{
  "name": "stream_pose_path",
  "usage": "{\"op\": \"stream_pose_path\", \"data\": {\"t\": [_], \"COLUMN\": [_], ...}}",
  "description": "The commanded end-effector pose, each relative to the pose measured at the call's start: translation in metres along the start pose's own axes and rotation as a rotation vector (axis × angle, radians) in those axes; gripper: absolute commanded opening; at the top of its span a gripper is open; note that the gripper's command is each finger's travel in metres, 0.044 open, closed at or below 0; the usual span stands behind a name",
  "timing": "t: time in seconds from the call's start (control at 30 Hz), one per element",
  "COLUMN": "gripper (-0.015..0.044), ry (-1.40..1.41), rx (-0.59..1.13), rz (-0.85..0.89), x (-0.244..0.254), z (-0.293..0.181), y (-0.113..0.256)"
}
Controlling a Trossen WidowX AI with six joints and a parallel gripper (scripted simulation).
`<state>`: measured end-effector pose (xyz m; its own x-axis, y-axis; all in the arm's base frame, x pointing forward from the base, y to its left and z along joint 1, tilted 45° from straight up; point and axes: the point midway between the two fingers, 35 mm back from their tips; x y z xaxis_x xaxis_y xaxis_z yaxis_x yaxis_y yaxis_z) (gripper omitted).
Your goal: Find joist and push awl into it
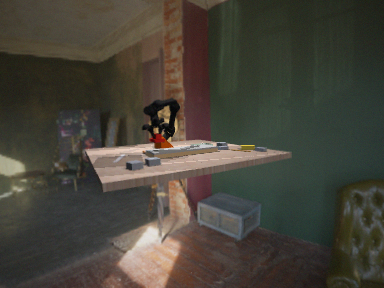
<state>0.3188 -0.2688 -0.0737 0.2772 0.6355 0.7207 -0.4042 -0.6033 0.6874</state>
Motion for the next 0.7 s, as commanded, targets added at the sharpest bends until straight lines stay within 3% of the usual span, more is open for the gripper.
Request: {"op": "stream_pose_path", "data": {"t": [0.0,0.3,0.67], "gripper": [0.0000,0.0000,0.0000], "ry": [0.008,0.024,0.190], "rx": [-0.007,-0.005,0.008], "rz": [-0.005,-0.005,-0.003], "x": [-0.001,0.007,0.084], "z": [0.005,0.008,0.021], "y": [0.025,0.037,0.038]}}
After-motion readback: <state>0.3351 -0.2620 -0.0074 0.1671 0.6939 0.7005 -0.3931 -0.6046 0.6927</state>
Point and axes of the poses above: the point midway between the two fingers, 35 mm back from their tips, its own y axis back along the fingers, its own x axis across the jaws, z = x × y, and after that the axes turned 10 degrees about -y, right-handed
